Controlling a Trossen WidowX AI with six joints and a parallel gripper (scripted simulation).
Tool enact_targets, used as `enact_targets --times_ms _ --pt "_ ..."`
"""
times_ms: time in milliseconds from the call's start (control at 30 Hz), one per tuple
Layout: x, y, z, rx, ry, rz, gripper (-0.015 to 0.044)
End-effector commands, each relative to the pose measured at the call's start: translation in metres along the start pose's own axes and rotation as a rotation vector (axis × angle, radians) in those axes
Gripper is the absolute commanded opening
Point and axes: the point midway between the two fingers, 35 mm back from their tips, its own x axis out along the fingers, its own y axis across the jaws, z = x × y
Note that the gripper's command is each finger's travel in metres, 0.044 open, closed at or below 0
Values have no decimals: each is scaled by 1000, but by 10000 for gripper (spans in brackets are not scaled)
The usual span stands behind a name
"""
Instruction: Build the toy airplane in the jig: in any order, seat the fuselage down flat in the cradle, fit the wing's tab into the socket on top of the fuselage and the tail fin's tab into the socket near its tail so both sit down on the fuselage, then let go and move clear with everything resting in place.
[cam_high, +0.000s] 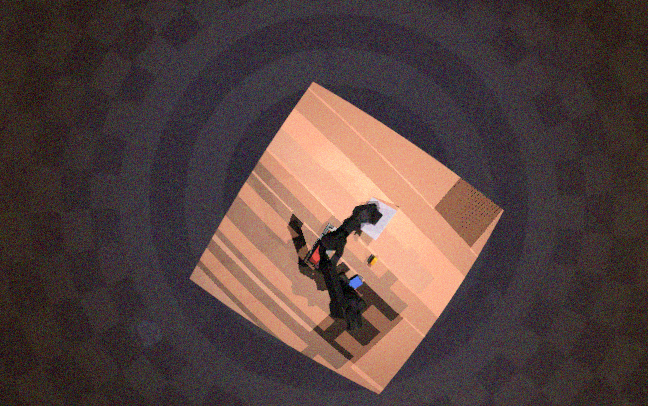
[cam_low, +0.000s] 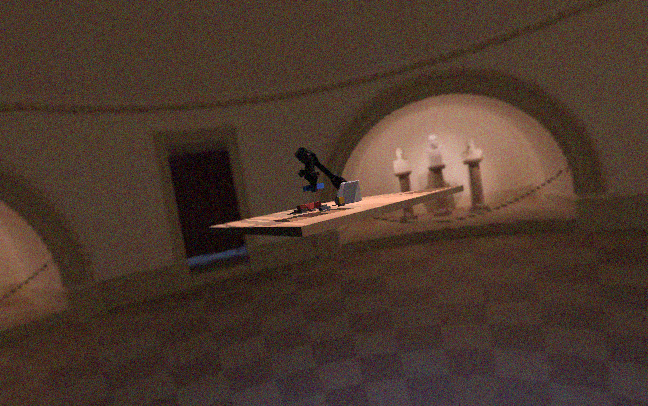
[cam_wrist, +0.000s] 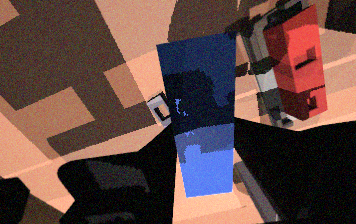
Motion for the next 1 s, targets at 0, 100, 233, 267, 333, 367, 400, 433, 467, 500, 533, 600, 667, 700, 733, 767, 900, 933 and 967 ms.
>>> enact_targets --times_ms 0,100,233,267,333,367,400,433,467,500,533,600,667,700,733,767,900,933,967 --pt "-2 -13 8 86 -9 11 0" --pt "-1 -22 12 142 -9 12 0" --pt "1 -34 17 217 -9 13 0" --pt "2 -37 18 236 -8 14 0" --pt "3 -44 20 274 -8 14 0" --pt "3 -47 21 293 -8 14 0" --pt "4 -50 23 311 -8 14 0" --pt "4 -53 23 330 -8 14 0" --pt "5 -56 24 349 -8 15 0" --pt "6 -59 25 368 -8 15 0" --pt "6 -62 26 388 -8 15 0" --pt "7 -68 28 426 -8 14 0" --pt "9 -75 30 465 -8 14 0" --pt "9 -78 30 484 -9 14 0" --pt "10 -81 31 504 -9 14 0" --pt "11 -84 32 523 -9 14 0" --pt "13 -97 34 601 -9 12 0" --pt "14 -100 34 620 -10 12 0" --pt "15 -103 35 640 -10 12 0"
